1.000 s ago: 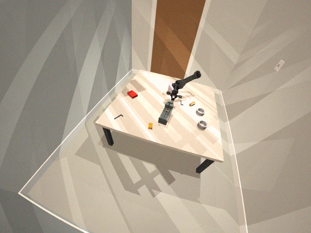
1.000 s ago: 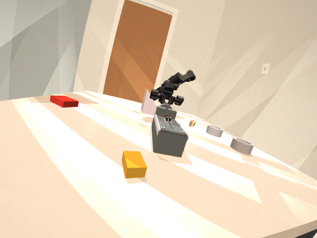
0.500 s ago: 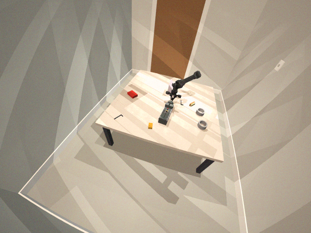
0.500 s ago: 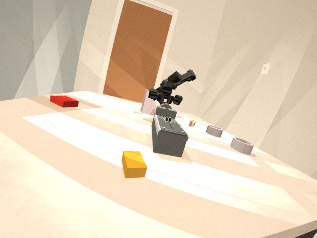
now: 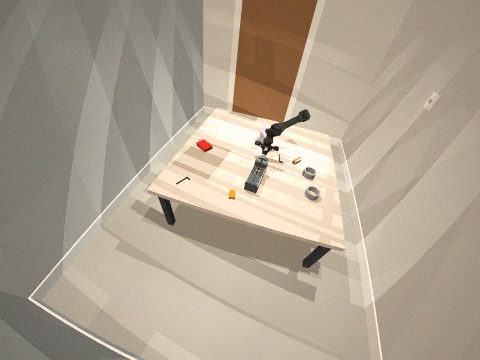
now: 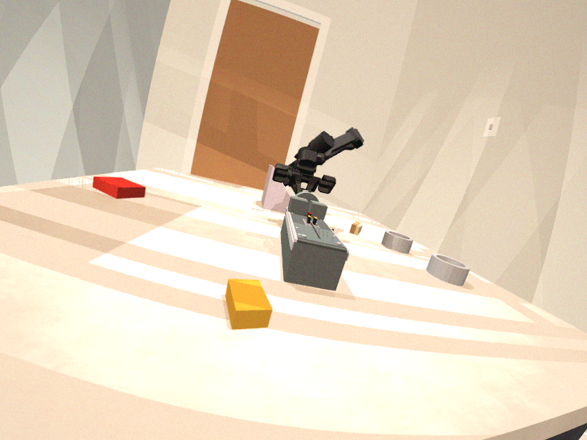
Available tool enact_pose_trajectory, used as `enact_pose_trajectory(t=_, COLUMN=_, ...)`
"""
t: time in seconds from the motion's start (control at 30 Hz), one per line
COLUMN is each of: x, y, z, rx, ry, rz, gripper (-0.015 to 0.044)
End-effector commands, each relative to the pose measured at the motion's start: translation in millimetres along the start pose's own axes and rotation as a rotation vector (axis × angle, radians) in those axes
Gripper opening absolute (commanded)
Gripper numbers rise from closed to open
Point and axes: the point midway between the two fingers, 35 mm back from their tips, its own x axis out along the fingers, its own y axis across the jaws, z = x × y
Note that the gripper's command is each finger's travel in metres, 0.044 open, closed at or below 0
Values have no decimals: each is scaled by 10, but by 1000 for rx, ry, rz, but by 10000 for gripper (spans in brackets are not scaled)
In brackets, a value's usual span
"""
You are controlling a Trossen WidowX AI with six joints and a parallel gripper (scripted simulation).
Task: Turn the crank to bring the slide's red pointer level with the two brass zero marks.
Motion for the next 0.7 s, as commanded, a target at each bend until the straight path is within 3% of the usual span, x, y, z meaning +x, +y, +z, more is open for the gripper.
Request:
enact_pose_trajectory(t=0.0, x=9, y=-91, z=-14, rx=13, ry=-2, rz=-25, gripper=0)
enact_pose_trajectory(t=0.67, x=94, y=-215, z=-97, rx=13, ry=-2, rz=-25, gripper=0)
